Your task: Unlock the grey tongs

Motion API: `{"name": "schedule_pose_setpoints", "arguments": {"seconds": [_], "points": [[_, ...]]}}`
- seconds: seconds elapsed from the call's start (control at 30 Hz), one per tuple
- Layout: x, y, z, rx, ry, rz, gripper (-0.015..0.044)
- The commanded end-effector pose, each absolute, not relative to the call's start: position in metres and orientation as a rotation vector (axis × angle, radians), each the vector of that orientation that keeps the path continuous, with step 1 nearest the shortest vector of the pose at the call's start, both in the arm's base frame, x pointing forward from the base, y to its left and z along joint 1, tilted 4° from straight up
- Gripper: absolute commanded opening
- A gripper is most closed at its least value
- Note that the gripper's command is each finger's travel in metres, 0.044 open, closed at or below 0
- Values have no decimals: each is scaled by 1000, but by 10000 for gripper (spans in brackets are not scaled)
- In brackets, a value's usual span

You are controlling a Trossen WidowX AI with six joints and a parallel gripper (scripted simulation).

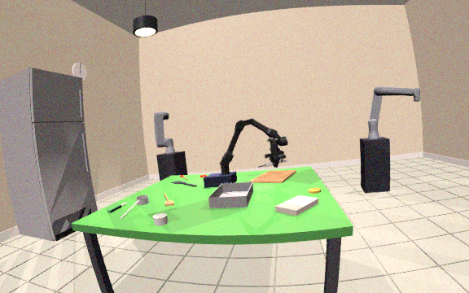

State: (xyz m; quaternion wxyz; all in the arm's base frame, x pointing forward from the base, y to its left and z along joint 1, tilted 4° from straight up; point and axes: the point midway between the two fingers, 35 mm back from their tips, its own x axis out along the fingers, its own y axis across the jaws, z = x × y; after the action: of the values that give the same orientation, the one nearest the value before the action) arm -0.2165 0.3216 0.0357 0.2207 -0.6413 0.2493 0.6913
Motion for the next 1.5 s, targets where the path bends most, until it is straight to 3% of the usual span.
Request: {"name": "schedule_pose_setpoints", "arguments": {"seconds": [0.0, 0.47, 1.2, 1.47], "points": [[-215, 321, 27, -1777, 693, 1900, -150], [-216, 319, 13, -1778, 693, 1900, -150], [-217, 319, 15, -1777, 693, 1909, 427], [-236, 303, 31, -1777, 694, 1908, 440]]}}
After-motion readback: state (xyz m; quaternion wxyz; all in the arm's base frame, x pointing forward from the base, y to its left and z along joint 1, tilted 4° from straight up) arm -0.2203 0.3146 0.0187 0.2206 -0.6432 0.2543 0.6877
